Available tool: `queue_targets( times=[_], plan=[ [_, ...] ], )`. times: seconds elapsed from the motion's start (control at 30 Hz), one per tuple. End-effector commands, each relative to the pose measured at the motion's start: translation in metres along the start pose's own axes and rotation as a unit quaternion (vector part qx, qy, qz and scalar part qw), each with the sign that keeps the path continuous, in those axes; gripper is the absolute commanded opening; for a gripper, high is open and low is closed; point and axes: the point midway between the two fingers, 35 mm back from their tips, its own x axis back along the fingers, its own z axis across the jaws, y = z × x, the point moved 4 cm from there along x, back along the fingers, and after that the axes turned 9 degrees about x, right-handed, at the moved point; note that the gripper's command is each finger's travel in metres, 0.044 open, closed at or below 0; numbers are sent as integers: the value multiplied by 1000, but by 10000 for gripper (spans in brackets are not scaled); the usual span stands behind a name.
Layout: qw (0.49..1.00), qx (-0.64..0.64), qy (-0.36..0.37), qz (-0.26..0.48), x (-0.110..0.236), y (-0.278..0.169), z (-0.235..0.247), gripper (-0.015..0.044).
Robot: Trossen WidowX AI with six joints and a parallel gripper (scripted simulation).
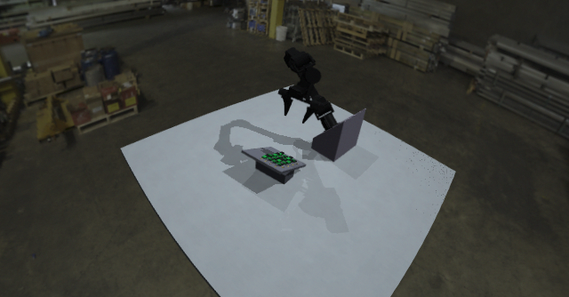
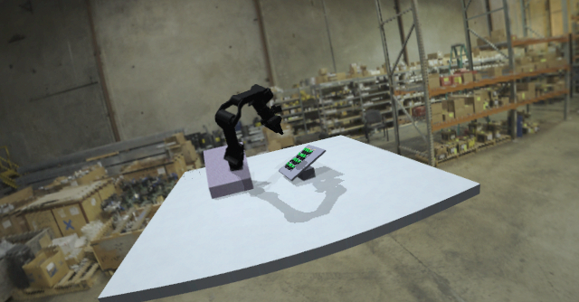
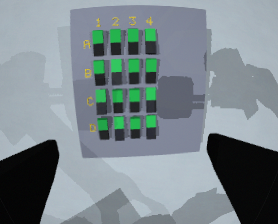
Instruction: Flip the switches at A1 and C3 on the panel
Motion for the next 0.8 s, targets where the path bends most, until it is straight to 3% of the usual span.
queue_targets(
  times=[0.0, 0.27, 0.47, 0.63, 0.77],
  plan=[
    [1000, 0, 1, 0, -2, 2, 1, 374],
    [1000, 1, 0, 0, -93, 70, 23, 164],
    [1000, 0, -2, 0, -102, 74, 23, 6],
    [1000, 0, -2, 1, -105, 75, 23, 0],
    [1000, 0, -1, 13, -137, 76, 22, 0]
  ],
)
